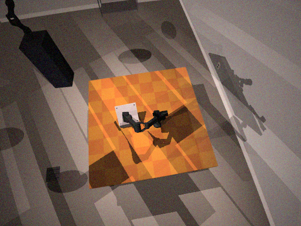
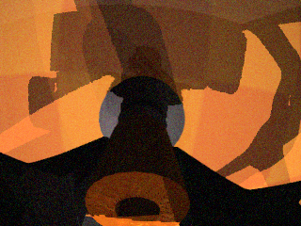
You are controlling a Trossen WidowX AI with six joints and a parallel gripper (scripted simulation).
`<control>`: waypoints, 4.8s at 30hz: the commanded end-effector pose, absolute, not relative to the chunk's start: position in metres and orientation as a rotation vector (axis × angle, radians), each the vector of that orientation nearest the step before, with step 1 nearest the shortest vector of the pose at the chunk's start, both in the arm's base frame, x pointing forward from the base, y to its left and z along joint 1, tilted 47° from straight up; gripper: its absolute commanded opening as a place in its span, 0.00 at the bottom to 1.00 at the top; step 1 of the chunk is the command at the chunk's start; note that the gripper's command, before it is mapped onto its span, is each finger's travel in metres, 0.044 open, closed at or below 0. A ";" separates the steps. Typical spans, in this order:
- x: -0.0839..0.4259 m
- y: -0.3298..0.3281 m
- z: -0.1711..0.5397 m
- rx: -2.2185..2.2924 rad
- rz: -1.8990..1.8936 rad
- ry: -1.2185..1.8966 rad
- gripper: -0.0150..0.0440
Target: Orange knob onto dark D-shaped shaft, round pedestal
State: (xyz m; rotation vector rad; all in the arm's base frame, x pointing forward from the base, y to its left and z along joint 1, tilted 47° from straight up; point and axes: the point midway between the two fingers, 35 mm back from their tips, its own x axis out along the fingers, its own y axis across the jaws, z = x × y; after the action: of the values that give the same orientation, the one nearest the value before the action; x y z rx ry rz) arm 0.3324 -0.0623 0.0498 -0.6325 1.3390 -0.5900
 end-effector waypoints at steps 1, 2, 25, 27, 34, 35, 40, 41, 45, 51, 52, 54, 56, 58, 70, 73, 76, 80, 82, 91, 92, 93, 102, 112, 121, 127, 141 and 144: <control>0.333 -0.064 0.050 -0.636 -0.593 1.336 0.25; 0.333 -0.064 0.049 -0.636 -0.593 1.336 0.25; 0.331 -0.061 0.053 -0.737 -0.513 1.381 0.25; 0.332 -0.062 0.053 -0.797 -0.463 1.406 0.25; 0.332 -0.063 0.051 -0.806 -0.456 1.410 0.25; 0.332 -0.063 0.051 -0.806 -0.456 1.410 0.25; 0.332 -0.063 0.050 -0.806 -0.456 1.410 0.25; 0.332 -0.063 0.049 -0.806 -0.456 1.410 0.25; 0.332 -0.063 0.049 -0.806 -0.456 1.410 0.25; 0.332 -0.064 0.049 -0.806 -0.456 1.410 0.25; 0.332 -0.064 0.049 -0.806 -0.456 1.410 0.25; 0.332 -0.064 0.049 -0.806 -0.456 1.410 0.25; 0.332 -0.064 0.049 -0.806 -0.456 1.410 0.25; 0.332 -0.064 0.049 -0.806 -0.456 1.410 0.25; 0.332 -0.062 0.053 -0.909 -0.368 1.450 0.25; 0.331 -0.063 0.052 -0.974 -0.311 1.474 0.25; 0.331 -0.063 0.052 -0.974 -0.311 1.474 0.25; 0.332 -0.065 0.050 -0.974 -0.312 1.473 0.25; 0.333 -0.065 0.050 -0.974 -0.312 1.473 0.25; 0.332 -0.063 0.048 -0.974 -0.311 1.474 0.25; 0.332 -0.063 0.048 -0.974 -0.311 1.474 0.25; 0.332 -0.063 0.048 -0.974 -0.311 1.474 0.25; 0.332 -0.064 0.048 -0.974 -0.312 1.474 0.25; 0.331 -0.061 0.053 -1.042 -0.250 1.497 0.25; 0.333 -0.064 0.052 -1.141 -0.159 1.528 0.25; 0.332 -0.063 0.050 -1.141 -0.159 1.528 0.25; 0.332 -0.064 0.049 -1.141 -0.159 1.528 0.25; 0.332 -0.064 0.049 -1.141 -0.159 1.528 0.25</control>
State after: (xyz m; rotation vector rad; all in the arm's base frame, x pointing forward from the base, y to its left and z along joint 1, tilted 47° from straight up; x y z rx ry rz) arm 0.3317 -0.0637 0.0490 -1.1377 1.5287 -0.1588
